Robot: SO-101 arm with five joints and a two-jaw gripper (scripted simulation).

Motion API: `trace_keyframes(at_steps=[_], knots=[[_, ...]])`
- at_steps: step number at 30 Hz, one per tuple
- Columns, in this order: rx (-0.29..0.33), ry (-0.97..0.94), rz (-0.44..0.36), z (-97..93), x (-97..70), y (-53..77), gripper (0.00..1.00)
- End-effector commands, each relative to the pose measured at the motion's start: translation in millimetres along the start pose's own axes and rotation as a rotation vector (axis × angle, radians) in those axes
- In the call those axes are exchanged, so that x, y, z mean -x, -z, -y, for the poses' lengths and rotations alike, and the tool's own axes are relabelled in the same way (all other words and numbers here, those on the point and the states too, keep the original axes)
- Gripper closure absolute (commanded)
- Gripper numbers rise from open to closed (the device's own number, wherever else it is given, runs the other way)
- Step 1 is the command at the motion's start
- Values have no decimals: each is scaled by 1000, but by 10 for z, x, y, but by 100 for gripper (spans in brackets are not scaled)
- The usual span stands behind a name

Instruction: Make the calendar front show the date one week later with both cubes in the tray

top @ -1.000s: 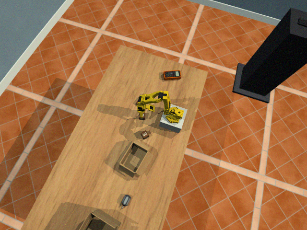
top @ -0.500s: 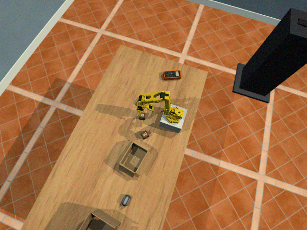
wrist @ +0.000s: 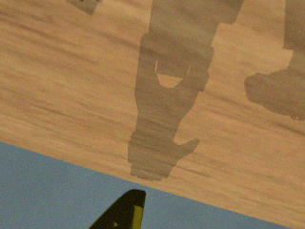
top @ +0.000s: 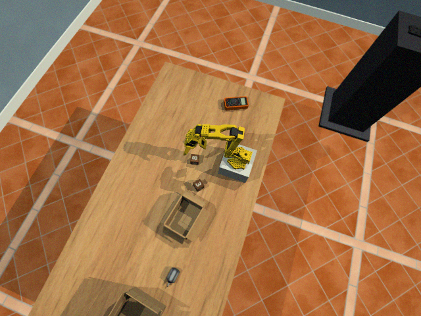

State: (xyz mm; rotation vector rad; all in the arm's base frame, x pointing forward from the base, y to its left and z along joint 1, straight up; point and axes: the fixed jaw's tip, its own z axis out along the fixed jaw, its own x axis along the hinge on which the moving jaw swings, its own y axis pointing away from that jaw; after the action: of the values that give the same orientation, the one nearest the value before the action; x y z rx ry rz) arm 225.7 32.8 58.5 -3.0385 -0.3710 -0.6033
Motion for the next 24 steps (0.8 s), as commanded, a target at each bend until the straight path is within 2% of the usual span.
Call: trace_keyframes(at_steps=[1,24], knots=[[0,-4,-74,12,-102,135,65],[-2,-40,-92,15,-120,162,65]])
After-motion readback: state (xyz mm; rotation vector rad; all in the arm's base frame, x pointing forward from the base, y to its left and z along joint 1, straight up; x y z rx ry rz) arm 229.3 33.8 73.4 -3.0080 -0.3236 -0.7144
